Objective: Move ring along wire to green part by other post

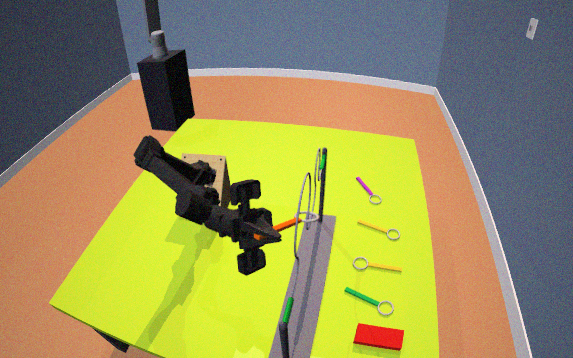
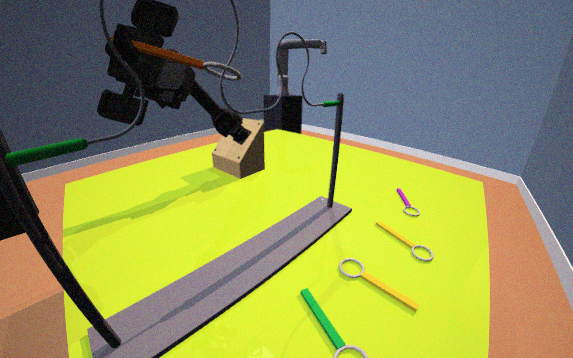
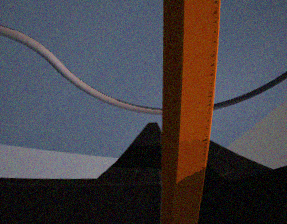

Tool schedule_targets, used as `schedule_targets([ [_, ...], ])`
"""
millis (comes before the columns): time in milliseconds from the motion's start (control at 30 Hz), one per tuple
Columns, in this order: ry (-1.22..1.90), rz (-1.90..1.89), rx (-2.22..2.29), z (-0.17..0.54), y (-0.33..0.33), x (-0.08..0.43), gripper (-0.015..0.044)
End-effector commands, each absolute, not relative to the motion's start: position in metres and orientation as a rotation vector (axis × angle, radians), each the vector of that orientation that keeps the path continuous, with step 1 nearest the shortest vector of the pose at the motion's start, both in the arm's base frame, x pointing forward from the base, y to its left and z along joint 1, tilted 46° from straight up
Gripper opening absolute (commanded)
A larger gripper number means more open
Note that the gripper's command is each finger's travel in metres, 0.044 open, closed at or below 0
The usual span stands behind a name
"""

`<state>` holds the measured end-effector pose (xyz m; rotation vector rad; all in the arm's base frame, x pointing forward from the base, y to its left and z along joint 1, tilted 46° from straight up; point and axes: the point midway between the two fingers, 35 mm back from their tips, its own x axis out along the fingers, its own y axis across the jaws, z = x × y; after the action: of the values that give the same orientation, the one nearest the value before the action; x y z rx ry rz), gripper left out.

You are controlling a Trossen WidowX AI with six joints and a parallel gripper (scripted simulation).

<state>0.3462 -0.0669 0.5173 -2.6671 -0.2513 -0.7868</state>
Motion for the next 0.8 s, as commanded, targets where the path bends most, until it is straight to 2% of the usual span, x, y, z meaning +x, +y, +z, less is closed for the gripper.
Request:
schedule_targets([
  [0,-0.216,-0.764,-2.602,0.511,-0.079,0.35,-0.015],
  [767,-0.026,-0.615,-2.12,0.461,-0.138,0.361,-0.015],
])
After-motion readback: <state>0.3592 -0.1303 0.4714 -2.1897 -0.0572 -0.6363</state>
